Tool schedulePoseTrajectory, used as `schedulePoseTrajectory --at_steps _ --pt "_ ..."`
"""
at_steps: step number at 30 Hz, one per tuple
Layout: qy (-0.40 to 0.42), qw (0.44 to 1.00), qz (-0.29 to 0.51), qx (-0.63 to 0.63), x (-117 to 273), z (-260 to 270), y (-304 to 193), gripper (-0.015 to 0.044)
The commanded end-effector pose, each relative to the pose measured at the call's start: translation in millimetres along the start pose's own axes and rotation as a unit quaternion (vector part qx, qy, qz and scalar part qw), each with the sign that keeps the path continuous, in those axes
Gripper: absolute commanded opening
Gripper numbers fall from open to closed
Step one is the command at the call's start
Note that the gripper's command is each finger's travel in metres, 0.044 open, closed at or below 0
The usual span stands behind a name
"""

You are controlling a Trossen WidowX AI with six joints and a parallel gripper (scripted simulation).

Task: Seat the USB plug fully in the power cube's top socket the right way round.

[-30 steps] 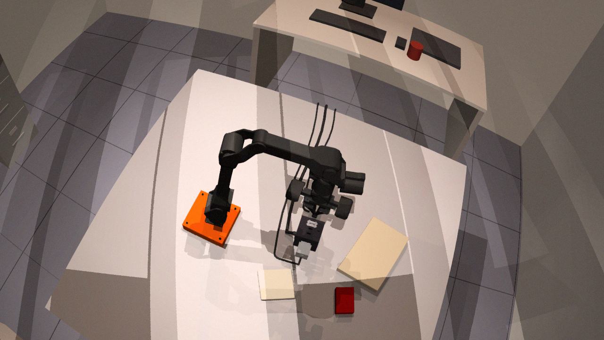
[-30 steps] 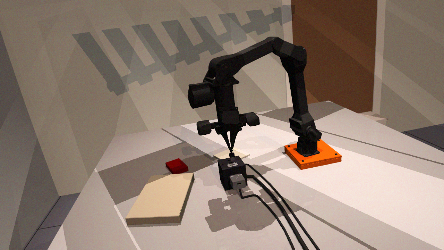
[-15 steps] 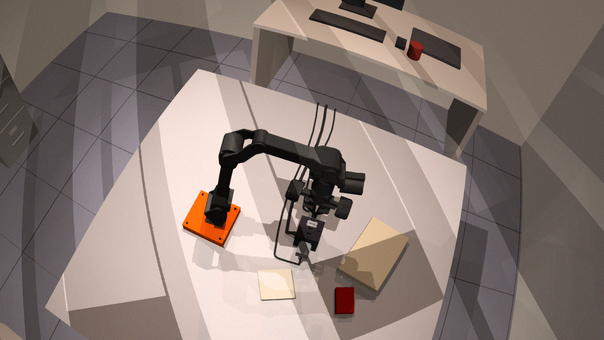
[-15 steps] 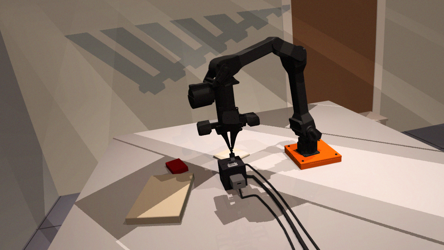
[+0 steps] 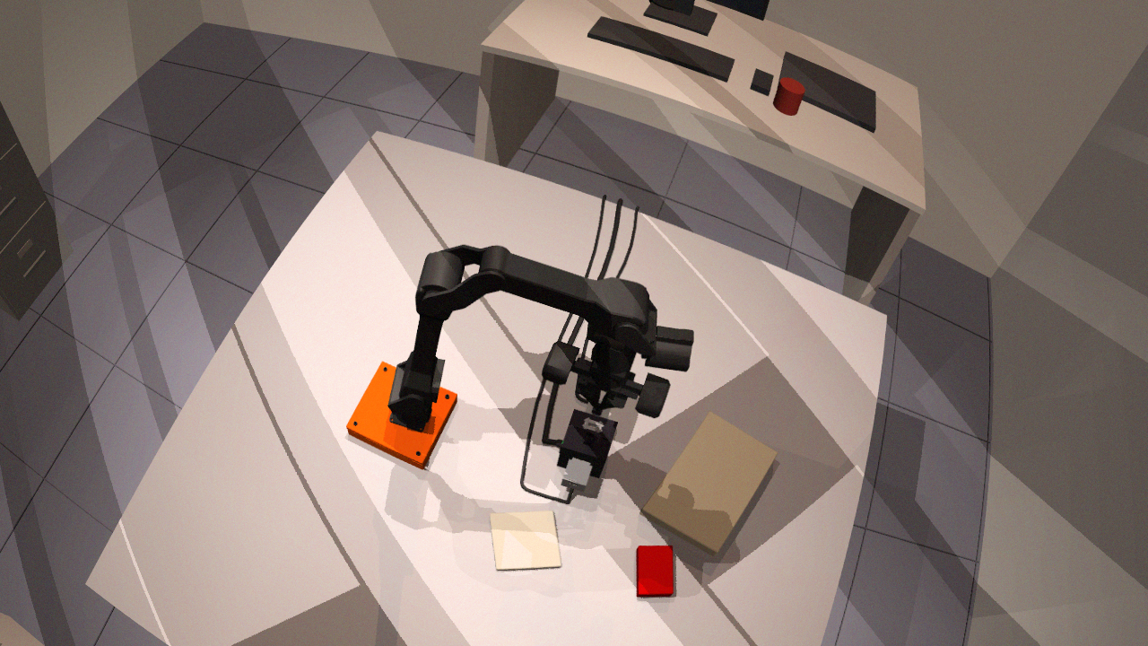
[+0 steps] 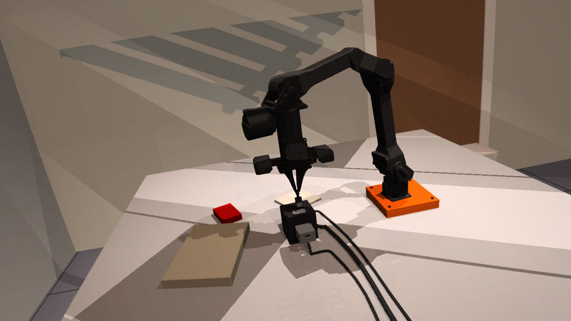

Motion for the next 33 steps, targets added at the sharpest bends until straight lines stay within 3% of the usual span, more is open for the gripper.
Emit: schedulePoseTrajectory --at_steps 1,33 --pt "-0.001 1.000 0.003 0.004 -1.0 -0.6 -0.7 0.0000" --pt "-0.001 1.000 0.009 0.012 -4.8 -0.7 -2.3 0.0000"
Point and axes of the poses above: the point midway between the two fingers, 35 mm back from their tips, its own x axis back along the fingers, its own z axis across the jaws, y = z × x, the point moved 4 cm from there along x, back along the fingers, and after that the axes turned 3 degrees about x, right-handed, at the moved point
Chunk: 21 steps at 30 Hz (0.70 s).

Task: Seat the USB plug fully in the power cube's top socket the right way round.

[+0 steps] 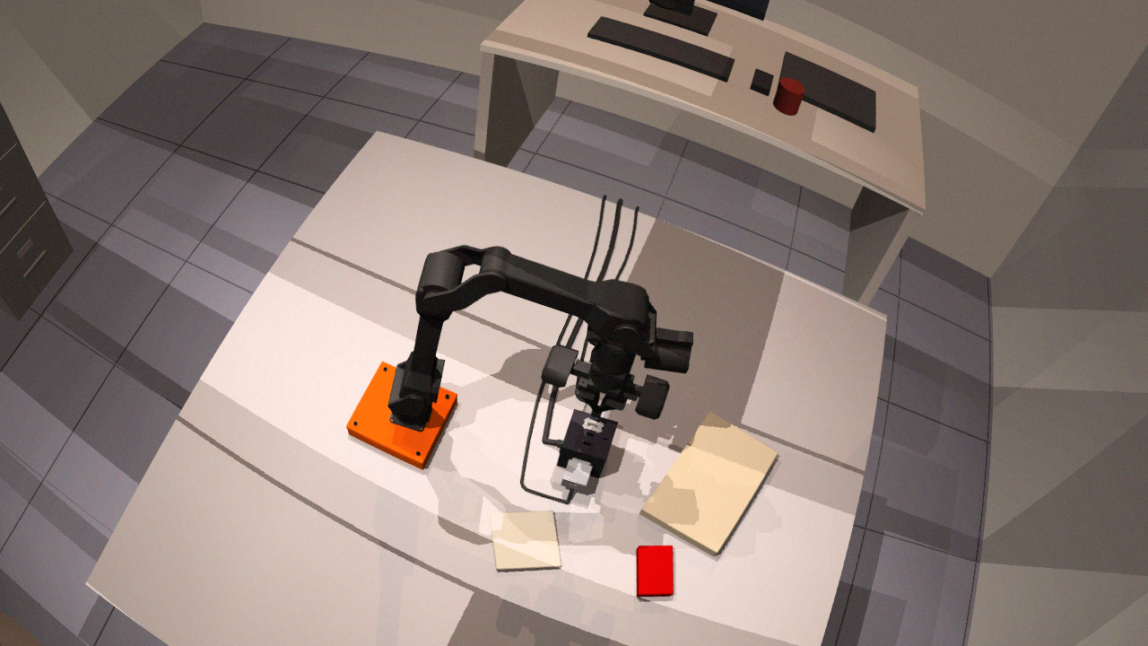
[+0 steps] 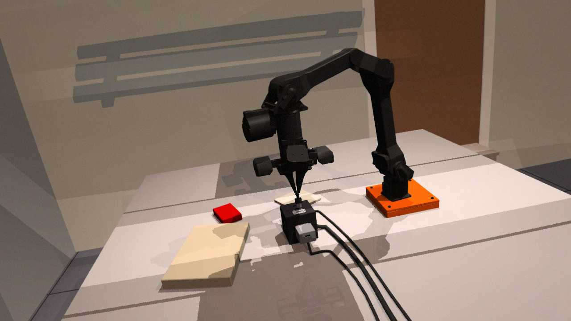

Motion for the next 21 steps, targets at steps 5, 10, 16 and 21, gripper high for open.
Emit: schedulePoseTrajectory --at_steps 5,10,16,21 --pt "-0.001 1.000 0.004 0.005 -1.5 -0.6 -0.9 0.0000" --pt "-0.001 1.000 0.005 0.007 -2.1 -0.6 -1.1 0.0000" --pt "-0.001 1.000 0.006 0.008 -2.8 -0.6 -1.4 0.0000" --pt "-0.001 1.000 0.007 0.009 -3.4 -0.6 -1.6 0.0000"
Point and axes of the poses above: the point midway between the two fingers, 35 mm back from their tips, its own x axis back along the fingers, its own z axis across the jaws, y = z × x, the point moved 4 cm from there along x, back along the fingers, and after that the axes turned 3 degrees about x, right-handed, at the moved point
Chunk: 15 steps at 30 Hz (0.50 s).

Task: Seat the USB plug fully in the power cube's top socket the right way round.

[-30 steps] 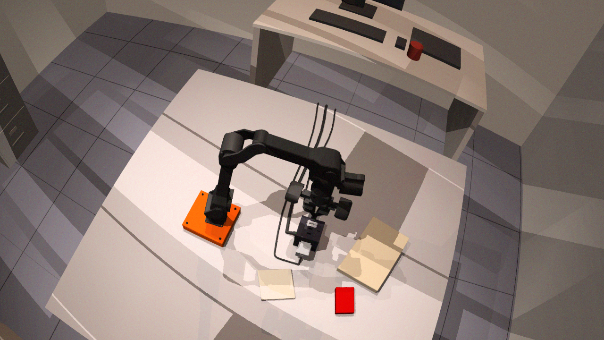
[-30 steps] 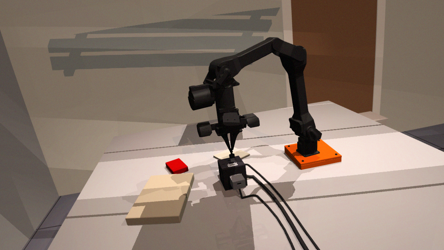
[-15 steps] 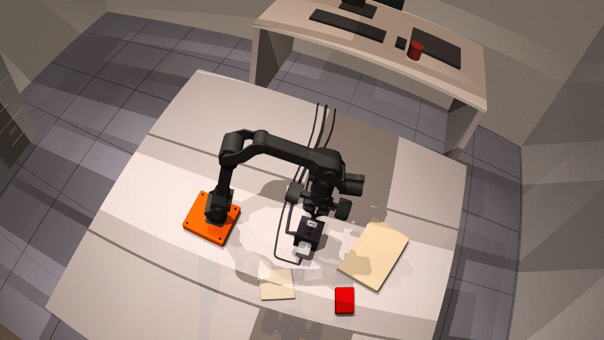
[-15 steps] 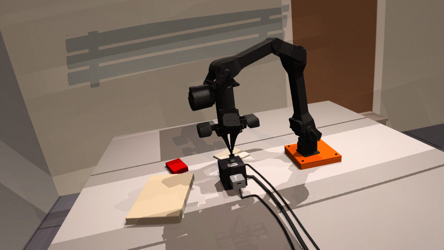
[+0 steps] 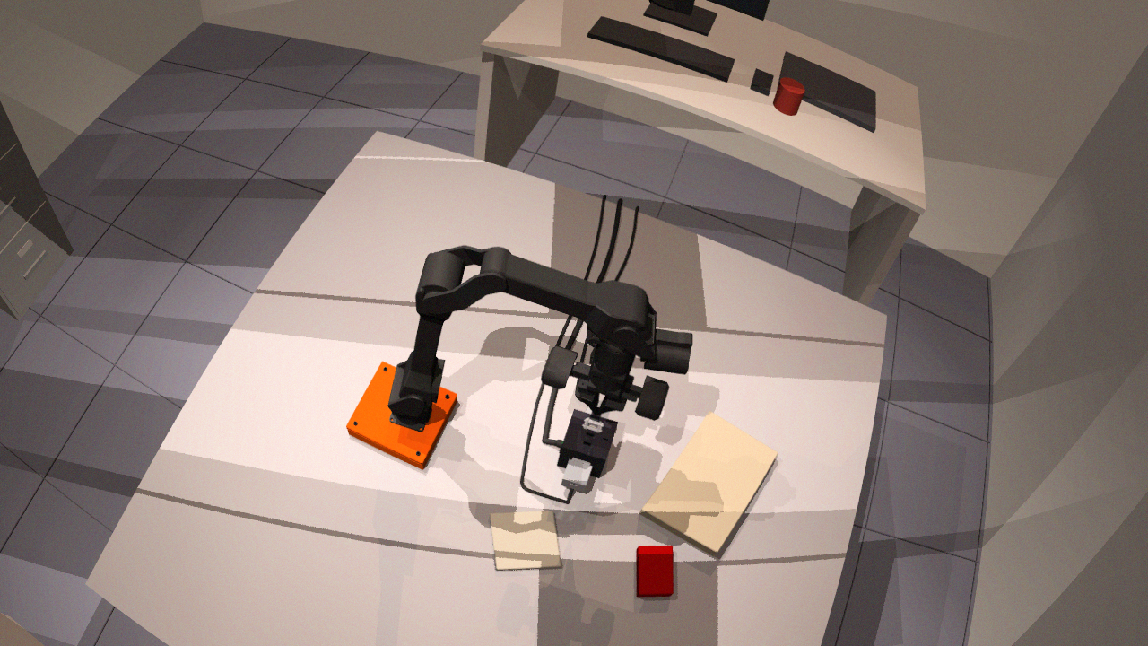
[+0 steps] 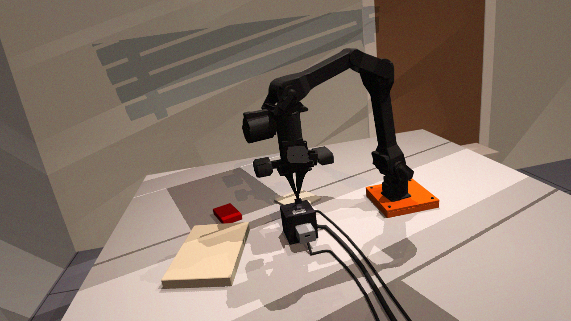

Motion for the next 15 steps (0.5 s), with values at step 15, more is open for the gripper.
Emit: schedulePoseTrajectory --at_steps 15 --pt "-0.001 1.000 0.006 0.008 -2.7 -0.5 -1.3 0.0000"
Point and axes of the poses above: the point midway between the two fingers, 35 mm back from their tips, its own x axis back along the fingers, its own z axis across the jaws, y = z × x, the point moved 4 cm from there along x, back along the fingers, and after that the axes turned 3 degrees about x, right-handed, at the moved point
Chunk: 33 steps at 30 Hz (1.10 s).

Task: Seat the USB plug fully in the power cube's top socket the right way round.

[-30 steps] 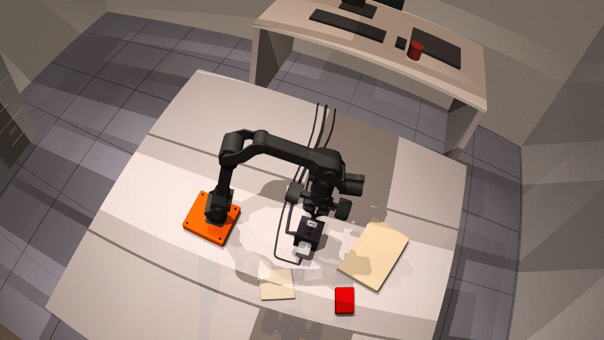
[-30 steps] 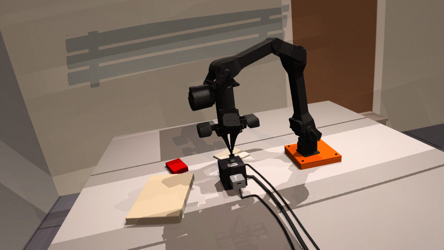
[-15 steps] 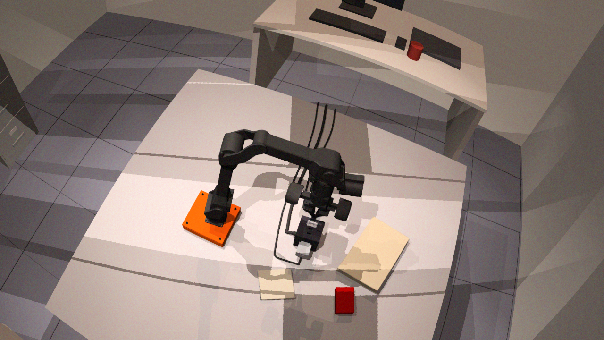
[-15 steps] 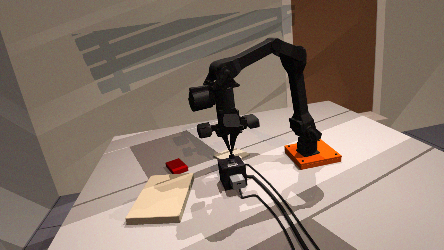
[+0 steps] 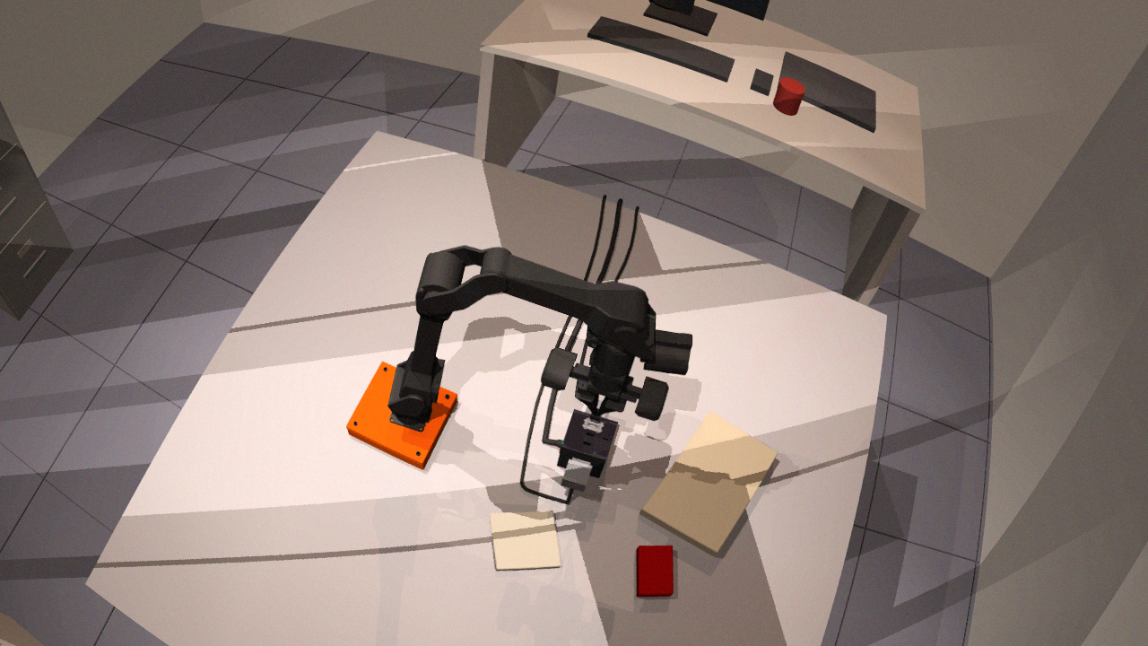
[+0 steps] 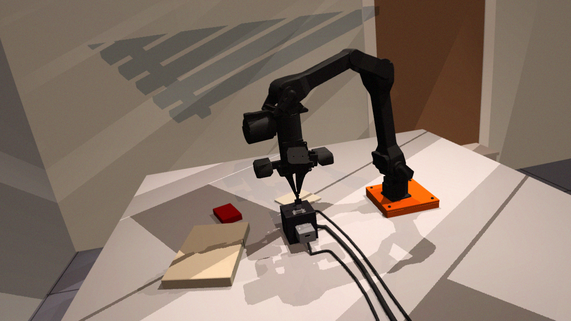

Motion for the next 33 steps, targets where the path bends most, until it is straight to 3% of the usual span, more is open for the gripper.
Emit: schedulePoseTrajectory --at_steps 1,33 --pt "-0.001 1.000 0.003 0.004 -1.0 -0.5 -0.7 0.0000" --pt "-0.001 1.000 0.007 0.009 -4.9 -0.5 -1.5 0.0000"
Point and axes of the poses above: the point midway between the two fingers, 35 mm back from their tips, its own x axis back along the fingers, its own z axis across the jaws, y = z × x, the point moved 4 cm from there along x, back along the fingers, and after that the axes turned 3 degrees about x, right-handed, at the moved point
